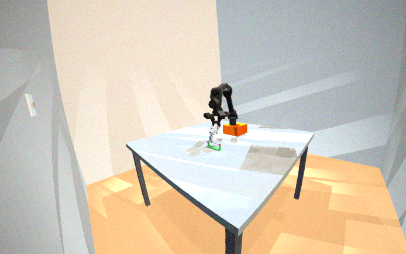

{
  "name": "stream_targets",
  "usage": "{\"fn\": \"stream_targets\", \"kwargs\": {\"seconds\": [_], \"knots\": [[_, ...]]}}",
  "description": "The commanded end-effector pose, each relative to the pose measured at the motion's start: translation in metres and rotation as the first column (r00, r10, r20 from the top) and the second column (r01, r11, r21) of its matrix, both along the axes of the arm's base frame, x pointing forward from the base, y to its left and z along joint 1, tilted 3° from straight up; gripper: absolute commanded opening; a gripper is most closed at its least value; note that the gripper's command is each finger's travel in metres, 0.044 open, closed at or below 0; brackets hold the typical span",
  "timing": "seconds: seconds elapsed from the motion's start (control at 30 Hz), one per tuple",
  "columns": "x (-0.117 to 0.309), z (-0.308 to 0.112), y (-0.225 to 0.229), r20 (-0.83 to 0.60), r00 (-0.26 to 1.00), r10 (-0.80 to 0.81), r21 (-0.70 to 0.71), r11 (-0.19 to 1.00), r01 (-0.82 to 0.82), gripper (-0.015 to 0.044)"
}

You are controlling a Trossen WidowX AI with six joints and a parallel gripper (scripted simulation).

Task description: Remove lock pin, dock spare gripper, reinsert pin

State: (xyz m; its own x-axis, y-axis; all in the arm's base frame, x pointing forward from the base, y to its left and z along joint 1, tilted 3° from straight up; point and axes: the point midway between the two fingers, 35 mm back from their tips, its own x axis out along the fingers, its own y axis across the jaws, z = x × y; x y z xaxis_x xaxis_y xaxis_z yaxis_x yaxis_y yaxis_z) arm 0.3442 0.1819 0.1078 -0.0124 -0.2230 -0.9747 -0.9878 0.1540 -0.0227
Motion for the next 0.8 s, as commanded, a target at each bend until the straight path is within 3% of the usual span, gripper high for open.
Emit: {"fn": "stream_targets", "kwargs": {"seconds": [0.0,0.4,0.77], "knots": [[0.038,-0.026,0.002,-0.037,0.962,0.269,-0.043,0.962,-0.271,0.0180],[0.036,-0.029,0.000,-0.036,0.962,0.270,-0.041,0.962,-0.271,0.0180],[0.035,-0.093,0.001,-0.036,0.962,0.270,-0.040,0.962,-0.271,0.0180]]}}
